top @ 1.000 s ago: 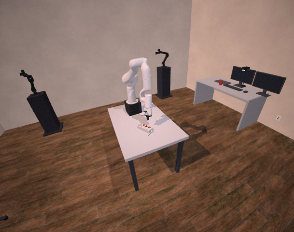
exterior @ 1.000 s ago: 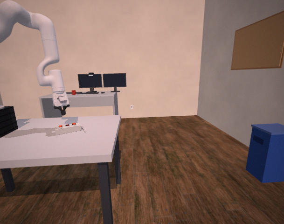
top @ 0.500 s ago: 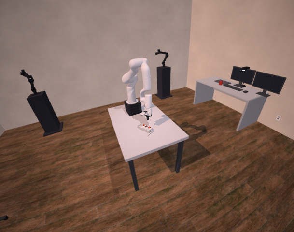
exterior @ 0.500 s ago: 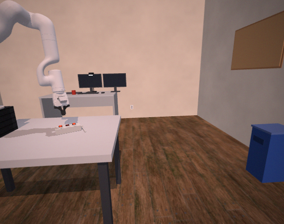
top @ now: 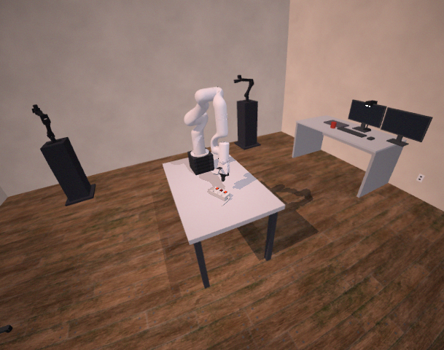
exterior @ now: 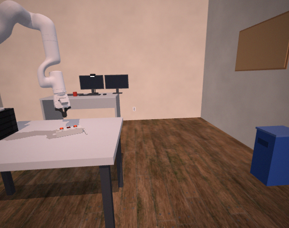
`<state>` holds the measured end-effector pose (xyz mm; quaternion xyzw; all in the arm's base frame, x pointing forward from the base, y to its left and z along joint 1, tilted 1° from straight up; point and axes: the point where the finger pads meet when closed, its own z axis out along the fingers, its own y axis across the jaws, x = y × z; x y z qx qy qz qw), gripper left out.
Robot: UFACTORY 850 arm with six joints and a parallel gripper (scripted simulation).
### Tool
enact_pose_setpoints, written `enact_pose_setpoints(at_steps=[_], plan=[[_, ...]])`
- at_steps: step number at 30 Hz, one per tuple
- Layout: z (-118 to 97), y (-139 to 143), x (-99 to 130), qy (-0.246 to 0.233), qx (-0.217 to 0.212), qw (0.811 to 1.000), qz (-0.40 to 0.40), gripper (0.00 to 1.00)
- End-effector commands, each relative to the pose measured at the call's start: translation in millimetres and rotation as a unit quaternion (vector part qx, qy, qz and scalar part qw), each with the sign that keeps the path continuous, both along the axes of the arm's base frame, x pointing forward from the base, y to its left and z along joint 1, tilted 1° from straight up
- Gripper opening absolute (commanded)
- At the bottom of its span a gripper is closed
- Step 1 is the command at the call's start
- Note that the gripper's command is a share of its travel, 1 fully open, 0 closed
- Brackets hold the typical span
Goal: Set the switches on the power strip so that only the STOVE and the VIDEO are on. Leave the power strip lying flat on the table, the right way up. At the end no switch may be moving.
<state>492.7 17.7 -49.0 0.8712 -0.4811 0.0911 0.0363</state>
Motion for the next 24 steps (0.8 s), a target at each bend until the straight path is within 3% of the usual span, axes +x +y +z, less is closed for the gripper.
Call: enact_pose_setpoints(at_steps=[1,21,24], plan=[[0.5,0.1,0.8,-0.001,0.000,1.000,0.000,0.00],[0.0,0.0,0.8,-0.001,0.000,1.000,0.000,0.00],[-19.1,-0.6,1.5,0.000,-0.002,1.000,0.000,0.00]])
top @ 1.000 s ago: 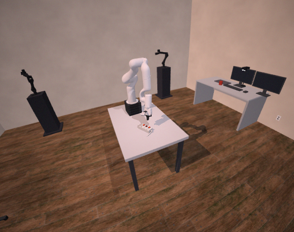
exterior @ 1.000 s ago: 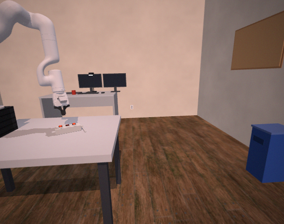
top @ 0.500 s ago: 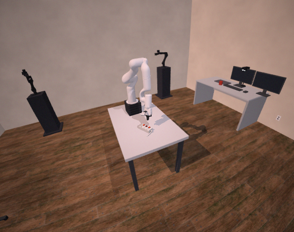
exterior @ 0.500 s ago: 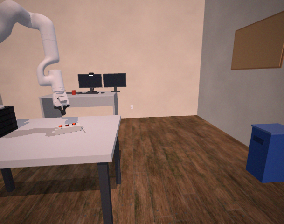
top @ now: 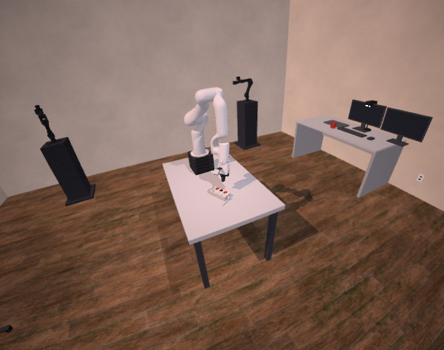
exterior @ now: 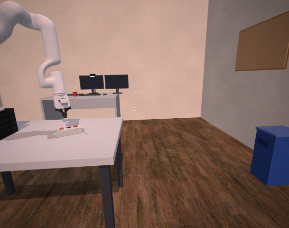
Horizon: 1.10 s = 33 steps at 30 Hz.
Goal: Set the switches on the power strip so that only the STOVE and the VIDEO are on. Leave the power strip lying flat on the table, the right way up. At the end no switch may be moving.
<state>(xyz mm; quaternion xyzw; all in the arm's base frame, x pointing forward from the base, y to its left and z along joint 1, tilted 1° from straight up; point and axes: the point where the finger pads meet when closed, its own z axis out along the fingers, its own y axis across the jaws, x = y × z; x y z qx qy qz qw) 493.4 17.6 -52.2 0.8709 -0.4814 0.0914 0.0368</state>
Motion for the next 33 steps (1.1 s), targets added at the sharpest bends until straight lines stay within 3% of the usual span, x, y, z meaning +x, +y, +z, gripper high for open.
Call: enact_pose_setpoints(at_steps=[1,7,33], plan=[[-26.4,-0.5,0.8,0.000,-0.001,1.000,0.000,0.00],[-46.1,0.1,0.5,-0.001,0.001,1.000,0.000,0.00],[-46.7,0.1,0.5,-0.001,0.001,1.000,0.000,0.00]])
